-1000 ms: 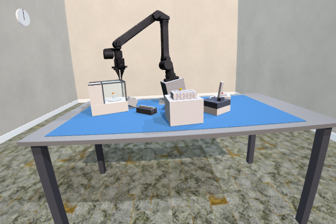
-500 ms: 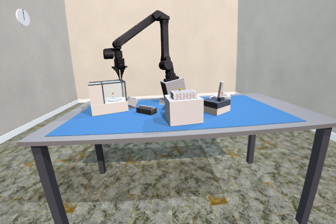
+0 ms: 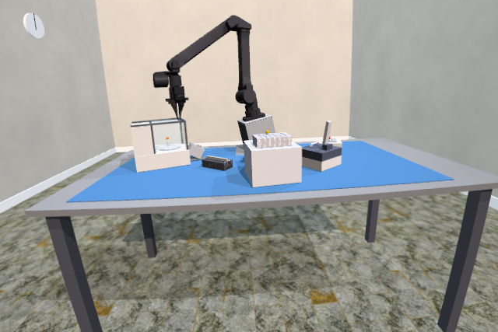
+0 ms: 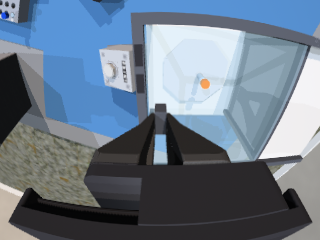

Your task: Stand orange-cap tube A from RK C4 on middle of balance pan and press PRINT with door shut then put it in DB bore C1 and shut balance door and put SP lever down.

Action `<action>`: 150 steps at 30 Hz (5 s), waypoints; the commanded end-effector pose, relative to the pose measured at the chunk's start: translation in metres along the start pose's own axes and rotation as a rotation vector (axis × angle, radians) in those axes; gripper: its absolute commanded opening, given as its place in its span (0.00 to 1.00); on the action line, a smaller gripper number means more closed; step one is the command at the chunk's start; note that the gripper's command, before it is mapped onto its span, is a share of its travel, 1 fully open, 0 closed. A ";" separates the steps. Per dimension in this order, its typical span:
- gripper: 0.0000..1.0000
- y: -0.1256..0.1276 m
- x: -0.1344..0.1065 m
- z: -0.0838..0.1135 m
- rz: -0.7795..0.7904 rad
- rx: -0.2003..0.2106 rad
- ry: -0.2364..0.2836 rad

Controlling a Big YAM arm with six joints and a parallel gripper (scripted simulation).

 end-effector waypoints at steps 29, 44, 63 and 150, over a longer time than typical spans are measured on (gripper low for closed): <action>0.30 -0.012 -0.002 0.010 -0.003 -0.029 0.007; 0.30 -0.019 0.001 0.047 -0.006 -0.063 0.009; 0.30 -0.018 0.001 0.077 -0.007 -0.065 0.009; 0.00 0.064 0.013 -0.032 -1.072 -0.005 0.002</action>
Point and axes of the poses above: the point where the finger pads meet when closed, its own z axis back along the fingers, its own y axis across the jaws, x = y × z, the point moved 6 cm from there along z, back along the fingers, and after that the axes turned 9 degrees about z, right-handed, at the moved point
